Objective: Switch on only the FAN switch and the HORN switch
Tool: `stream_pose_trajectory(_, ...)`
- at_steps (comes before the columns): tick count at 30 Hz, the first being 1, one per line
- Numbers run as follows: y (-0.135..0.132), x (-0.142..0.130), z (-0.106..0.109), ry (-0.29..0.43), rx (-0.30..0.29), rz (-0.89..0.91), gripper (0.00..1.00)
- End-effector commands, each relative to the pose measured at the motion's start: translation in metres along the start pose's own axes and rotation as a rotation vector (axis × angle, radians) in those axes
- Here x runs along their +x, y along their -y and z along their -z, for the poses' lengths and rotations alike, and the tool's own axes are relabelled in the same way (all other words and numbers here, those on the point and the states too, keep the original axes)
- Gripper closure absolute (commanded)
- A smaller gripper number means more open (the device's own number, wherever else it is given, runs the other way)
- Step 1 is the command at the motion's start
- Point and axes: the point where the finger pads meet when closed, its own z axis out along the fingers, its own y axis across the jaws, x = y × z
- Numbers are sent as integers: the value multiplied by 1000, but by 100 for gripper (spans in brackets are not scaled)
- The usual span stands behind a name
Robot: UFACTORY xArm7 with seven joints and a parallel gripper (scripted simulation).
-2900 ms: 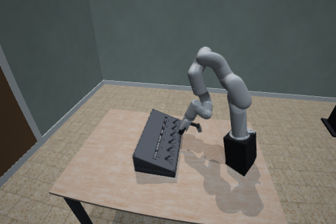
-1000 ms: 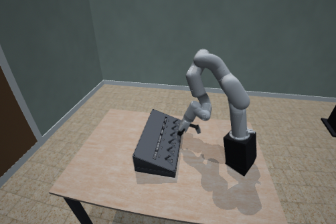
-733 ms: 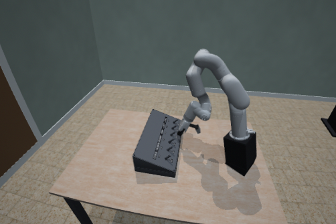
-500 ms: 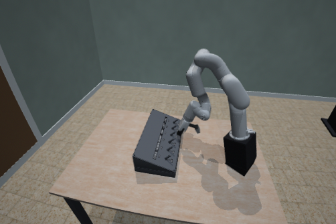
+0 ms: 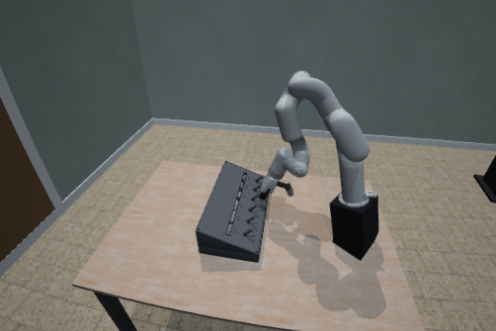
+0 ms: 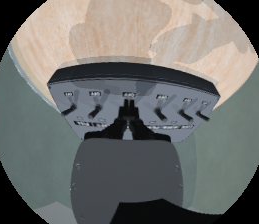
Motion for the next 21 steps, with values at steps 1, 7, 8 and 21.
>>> stream_pose_trajectory(1,0,-3,0,2,0,0,100)
stream_pose_trajectory(7,0,-8,0,2,0,0,100)
stream_pose_trajectory(8,0,-9,0,2,0,0,100)
stream_pose_trajectory(21,0,-18,0,2,0,0,100)
